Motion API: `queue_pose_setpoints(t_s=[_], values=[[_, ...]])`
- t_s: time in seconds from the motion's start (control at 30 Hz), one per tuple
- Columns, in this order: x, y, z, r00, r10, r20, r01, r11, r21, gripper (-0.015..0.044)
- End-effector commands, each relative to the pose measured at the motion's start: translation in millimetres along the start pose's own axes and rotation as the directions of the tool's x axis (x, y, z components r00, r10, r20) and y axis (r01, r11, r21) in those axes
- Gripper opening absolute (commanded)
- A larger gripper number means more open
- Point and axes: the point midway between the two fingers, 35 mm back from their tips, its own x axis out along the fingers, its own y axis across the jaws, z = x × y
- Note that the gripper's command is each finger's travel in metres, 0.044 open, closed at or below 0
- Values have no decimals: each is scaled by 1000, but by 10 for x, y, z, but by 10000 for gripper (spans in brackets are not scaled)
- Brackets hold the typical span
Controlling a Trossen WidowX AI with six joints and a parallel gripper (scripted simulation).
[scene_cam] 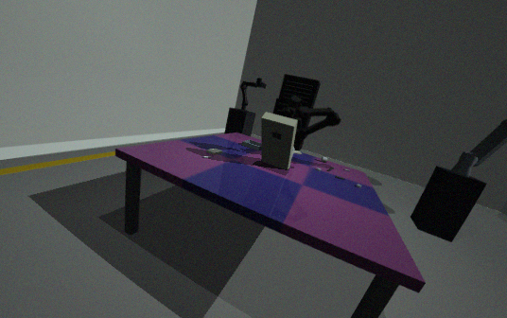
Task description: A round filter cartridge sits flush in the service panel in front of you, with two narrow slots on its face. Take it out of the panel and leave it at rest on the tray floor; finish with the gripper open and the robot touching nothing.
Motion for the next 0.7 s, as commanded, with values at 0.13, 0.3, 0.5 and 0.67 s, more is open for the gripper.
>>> queue_pose_setpoints(t_s=[0.13,0.3,0.5,0.67], values=[[30,-1,5,1000,-2,0,2,1000,6,96],[30,-3,1,1000,-2,0,2,1000,6,96],[30,-6,-4,1000,-2,0,2,1000,6,96],[30,-8,-8,1000,-2,0,2,1000,6,96]])
